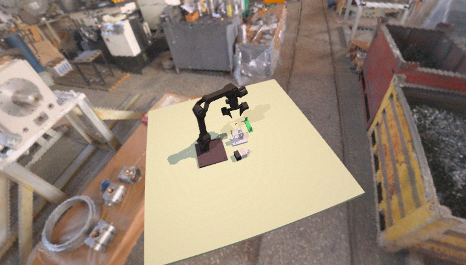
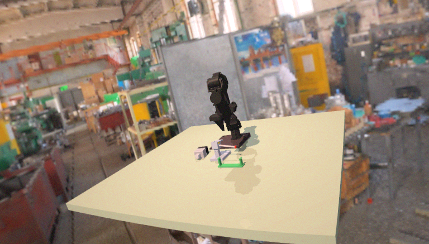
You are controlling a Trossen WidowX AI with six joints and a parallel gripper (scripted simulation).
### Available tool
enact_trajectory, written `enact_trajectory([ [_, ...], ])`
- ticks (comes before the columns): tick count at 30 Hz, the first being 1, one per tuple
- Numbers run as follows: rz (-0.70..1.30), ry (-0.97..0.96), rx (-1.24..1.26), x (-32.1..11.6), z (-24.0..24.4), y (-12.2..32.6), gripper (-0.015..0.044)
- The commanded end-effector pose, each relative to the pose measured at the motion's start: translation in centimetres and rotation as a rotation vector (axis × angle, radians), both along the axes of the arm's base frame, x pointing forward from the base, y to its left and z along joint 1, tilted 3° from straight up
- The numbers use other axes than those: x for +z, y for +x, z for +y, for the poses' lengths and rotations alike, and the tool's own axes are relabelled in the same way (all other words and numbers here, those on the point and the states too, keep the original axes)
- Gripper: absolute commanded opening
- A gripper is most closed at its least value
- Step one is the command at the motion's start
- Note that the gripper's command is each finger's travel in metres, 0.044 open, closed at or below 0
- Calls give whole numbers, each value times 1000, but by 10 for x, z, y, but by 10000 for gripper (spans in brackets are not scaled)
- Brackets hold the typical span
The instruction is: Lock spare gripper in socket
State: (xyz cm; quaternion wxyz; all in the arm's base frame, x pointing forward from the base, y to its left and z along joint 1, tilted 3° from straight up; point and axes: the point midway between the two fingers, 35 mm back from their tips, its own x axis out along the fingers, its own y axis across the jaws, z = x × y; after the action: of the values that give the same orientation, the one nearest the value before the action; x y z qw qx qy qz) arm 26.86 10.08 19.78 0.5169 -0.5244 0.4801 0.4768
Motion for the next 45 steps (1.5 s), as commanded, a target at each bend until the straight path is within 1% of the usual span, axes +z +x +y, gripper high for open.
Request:
enact_trajectory([
  [1,14,-12,6,-18,2,2,300],
  [6,14,-12,8,-65,8,8,300],
  [45,14,-12,8,-124,7,9,300],
])
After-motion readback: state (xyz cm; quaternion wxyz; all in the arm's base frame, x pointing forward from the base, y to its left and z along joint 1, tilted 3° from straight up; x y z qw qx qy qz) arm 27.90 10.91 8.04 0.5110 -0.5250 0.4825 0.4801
